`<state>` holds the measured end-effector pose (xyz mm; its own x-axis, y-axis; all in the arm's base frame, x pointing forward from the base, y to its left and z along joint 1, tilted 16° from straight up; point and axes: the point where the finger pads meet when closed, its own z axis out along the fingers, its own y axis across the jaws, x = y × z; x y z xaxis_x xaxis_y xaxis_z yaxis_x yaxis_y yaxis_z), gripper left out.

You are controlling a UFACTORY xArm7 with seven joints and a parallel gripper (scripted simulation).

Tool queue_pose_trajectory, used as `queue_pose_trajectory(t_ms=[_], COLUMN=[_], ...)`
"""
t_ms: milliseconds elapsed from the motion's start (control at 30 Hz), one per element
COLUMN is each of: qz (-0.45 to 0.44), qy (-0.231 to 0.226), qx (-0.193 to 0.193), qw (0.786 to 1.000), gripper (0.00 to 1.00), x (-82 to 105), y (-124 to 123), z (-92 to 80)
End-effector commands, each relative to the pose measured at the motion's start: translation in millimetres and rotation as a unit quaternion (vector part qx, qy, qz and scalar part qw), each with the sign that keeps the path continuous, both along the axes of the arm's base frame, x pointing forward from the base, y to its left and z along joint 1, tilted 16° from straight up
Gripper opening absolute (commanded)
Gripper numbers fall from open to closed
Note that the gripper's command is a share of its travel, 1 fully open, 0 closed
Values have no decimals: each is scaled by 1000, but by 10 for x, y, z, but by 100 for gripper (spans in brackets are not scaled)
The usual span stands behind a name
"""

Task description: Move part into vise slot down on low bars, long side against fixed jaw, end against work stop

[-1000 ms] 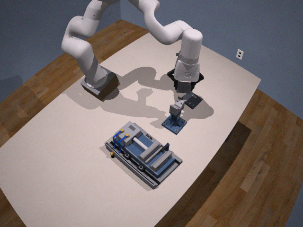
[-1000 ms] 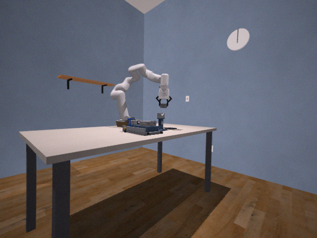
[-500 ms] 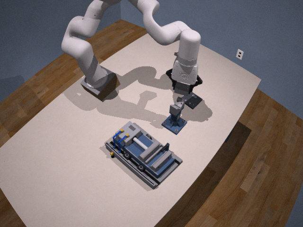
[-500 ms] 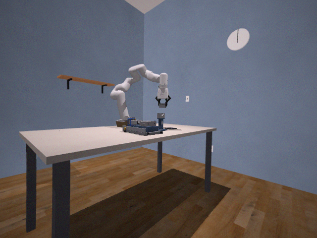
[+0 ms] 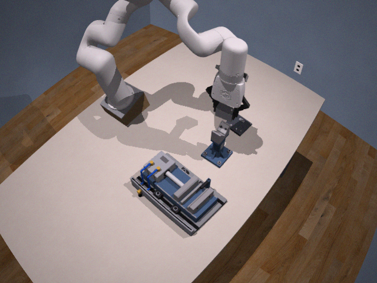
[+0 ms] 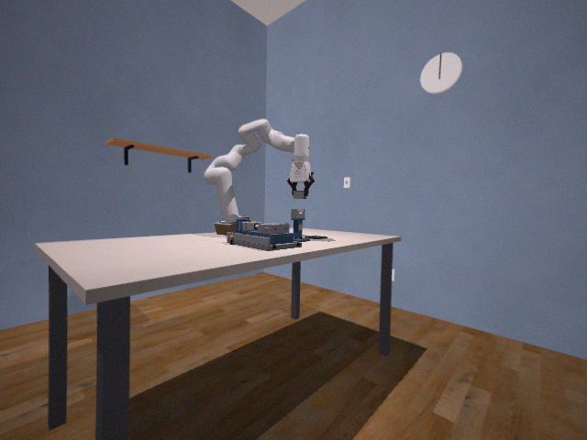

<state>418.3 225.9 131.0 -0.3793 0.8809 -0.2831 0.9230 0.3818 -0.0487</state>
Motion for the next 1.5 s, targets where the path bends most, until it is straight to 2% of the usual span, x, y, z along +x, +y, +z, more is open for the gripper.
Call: queue_pose_trajectory(t_ms=[0, 667, 1467], qz=[-22, -74, -83], qy=[-9, -24, -27], qx=[3, 9, 10], qw=[1000, 997, 996], gripper=[0, 0, 0], x=[15, 27, 29], y=[-13, -62, -71], z=[28, 55, 60])
